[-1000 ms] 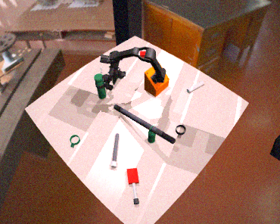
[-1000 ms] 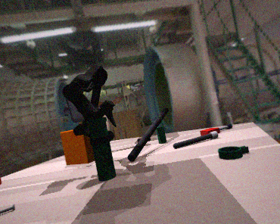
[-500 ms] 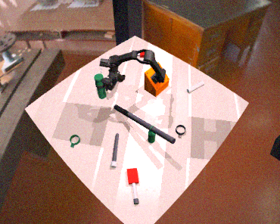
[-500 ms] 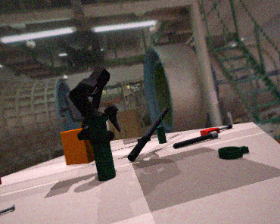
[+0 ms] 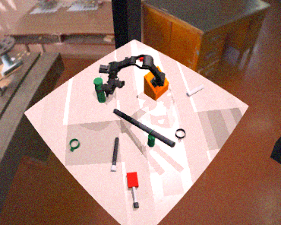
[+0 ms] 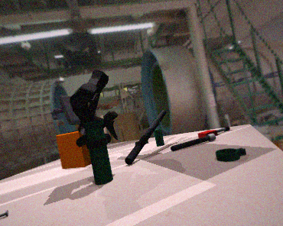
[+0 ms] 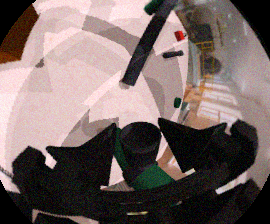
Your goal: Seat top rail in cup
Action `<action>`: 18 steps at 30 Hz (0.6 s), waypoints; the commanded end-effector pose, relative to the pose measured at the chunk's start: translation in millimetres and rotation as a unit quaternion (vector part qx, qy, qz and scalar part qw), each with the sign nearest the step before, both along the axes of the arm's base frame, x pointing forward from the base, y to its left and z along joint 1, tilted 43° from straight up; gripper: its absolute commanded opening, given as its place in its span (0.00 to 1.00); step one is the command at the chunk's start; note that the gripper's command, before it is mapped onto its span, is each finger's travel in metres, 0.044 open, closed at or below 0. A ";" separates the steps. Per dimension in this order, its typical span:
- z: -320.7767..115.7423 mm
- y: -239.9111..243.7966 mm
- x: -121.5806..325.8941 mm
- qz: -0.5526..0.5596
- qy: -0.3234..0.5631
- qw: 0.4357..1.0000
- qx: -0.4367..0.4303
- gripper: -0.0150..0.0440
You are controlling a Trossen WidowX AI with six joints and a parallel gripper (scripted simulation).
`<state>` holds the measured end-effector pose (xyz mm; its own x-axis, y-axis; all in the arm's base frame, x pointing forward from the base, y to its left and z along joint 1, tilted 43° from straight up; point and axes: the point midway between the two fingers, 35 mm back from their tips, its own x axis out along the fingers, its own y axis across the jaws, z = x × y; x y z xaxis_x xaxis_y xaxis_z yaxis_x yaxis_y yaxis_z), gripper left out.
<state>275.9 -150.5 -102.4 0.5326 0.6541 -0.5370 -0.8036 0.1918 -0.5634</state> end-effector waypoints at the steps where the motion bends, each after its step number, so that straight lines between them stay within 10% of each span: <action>1: -0.1 1.9 -0.5 -0.002 0.001 1.000 0.004 0.64; 12: 0.2 2.2 1.3 -0.009 0.007 1.000 0.005 0.25; 18: 0.9 2.7 4.8 -0.024 0.020 0.999 0.006 0.25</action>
<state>279.1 -149.2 -102.0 0.5400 0.6394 -0.5473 -0.8136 0.2301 -0.5339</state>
